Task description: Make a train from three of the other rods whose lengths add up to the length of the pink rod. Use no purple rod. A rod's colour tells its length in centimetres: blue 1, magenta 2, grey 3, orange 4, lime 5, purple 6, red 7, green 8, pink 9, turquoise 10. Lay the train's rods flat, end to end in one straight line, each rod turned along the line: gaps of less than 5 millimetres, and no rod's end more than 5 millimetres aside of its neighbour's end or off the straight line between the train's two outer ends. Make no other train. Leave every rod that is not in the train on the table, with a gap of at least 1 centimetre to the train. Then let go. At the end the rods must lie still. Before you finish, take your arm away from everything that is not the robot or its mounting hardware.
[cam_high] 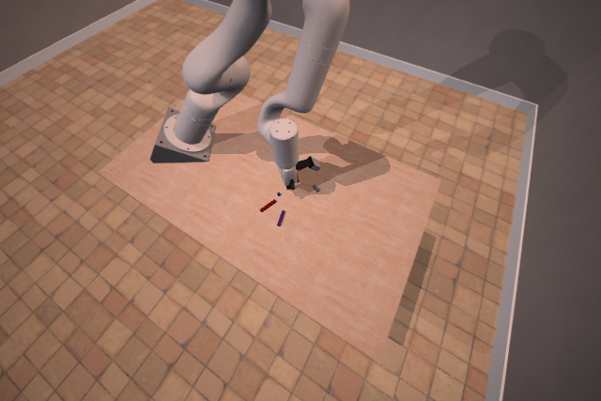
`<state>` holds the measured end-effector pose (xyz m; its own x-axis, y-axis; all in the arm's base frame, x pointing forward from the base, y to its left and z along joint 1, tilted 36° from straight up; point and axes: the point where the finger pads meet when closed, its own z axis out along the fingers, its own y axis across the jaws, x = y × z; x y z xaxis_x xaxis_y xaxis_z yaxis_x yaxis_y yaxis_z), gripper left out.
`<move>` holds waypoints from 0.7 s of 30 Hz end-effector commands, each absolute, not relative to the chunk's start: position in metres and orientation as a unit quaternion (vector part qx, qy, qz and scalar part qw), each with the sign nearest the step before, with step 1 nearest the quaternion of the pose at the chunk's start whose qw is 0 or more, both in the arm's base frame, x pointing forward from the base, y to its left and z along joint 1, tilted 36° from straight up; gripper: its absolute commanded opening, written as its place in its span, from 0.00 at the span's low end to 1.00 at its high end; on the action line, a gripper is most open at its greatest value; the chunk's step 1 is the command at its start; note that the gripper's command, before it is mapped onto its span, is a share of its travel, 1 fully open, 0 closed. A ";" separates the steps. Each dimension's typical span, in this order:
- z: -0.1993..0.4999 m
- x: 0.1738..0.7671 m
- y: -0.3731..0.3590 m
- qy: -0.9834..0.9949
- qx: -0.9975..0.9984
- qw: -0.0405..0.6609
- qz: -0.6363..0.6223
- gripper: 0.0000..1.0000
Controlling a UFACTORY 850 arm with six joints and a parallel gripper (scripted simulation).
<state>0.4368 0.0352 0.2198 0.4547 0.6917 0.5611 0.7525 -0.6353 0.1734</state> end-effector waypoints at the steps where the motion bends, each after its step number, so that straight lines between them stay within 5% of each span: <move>1: 0.221 0.436 0.035 -0.424 -0.851 0.050 -0.305 0.36; 21: 0.283 0.400 0.009 -0.424 -0.851 0.050 -0.305 0.36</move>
